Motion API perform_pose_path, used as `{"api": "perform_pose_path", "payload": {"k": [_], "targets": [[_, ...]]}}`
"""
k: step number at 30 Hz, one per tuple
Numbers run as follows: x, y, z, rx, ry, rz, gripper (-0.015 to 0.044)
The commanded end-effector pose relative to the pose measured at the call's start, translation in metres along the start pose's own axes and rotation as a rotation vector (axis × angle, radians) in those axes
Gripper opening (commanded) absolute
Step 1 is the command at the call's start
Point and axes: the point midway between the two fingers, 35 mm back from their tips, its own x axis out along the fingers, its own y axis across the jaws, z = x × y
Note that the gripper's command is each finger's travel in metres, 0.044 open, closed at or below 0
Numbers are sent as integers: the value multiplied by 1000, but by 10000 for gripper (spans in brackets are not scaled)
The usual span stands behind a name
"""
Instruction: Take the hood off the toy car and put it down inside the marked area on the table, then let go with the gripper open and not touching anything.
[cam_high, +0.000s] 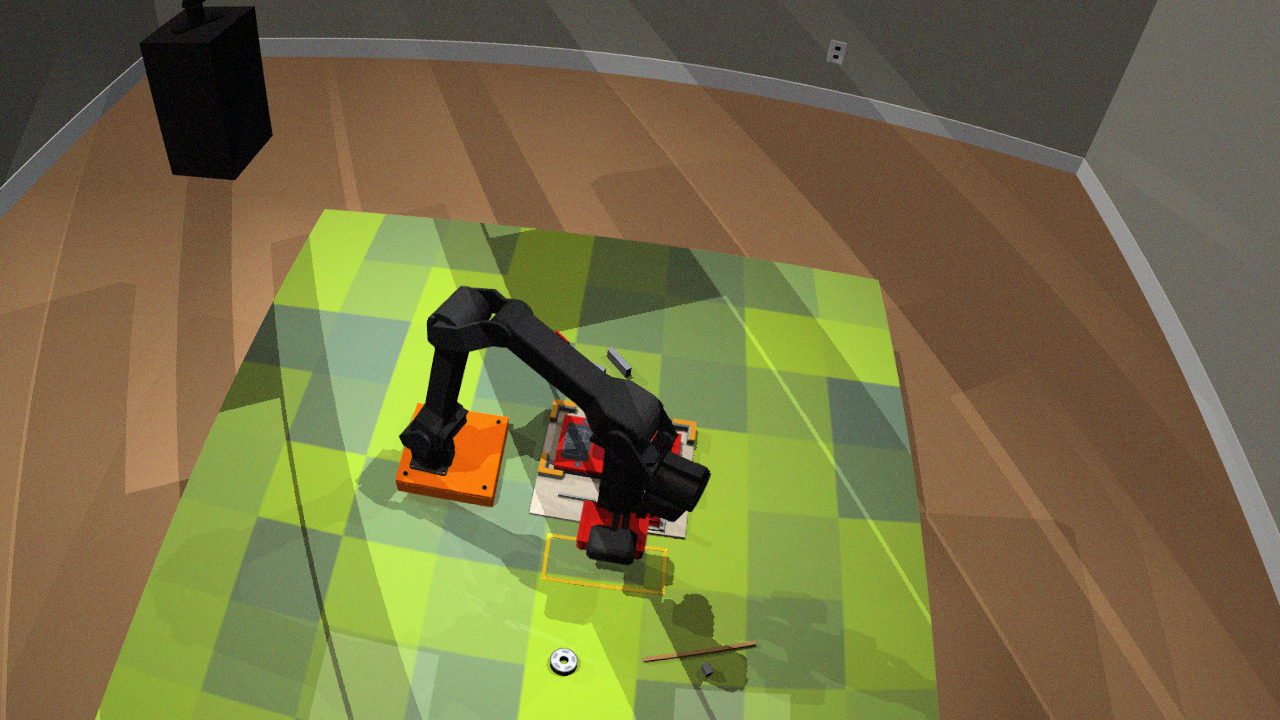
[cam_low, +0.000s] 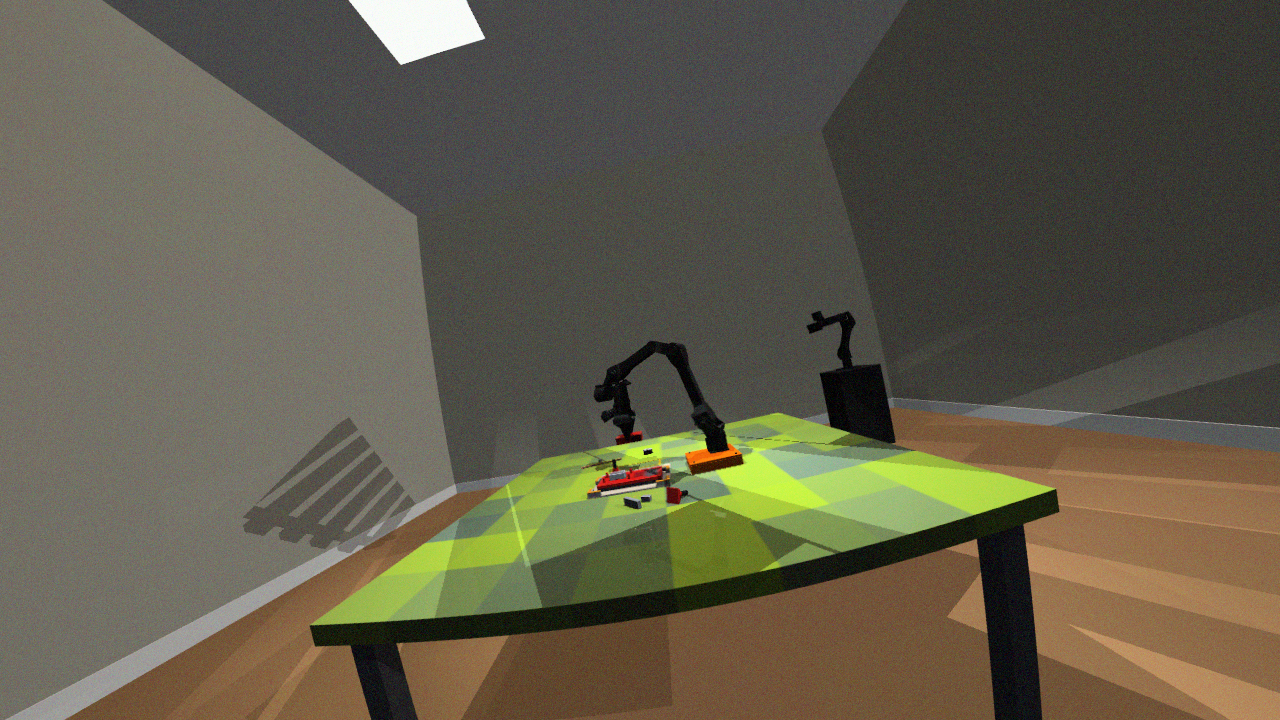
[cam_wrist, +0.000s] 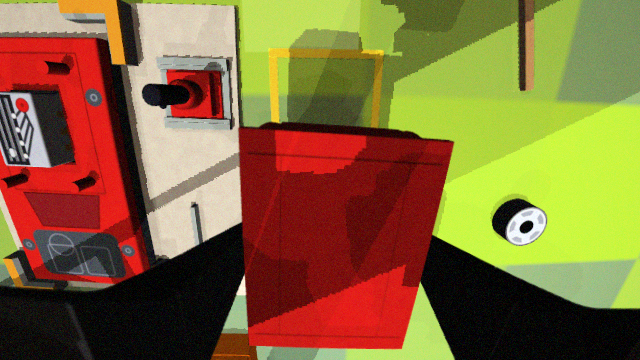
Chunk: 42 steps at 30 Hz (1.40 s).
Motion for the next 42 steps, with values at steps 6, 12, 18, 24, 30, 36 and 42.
{"api": "perform_pose_path", "payload": {"k": [6,12,18,24,30,36,42], "targets": [[3,-1,-2,-10,-3,4,0],[8,-1,-2,-10,-3,4,0],[12,-1,-1,-10,-3,4,0],[16,-2,-1,-10,-3,4,0],[21,-2,-1,-10,-3,4,0],[25,-2,-1,-10,-3,4,0],[30,-2,-1,-10,-3,4,0]]}}
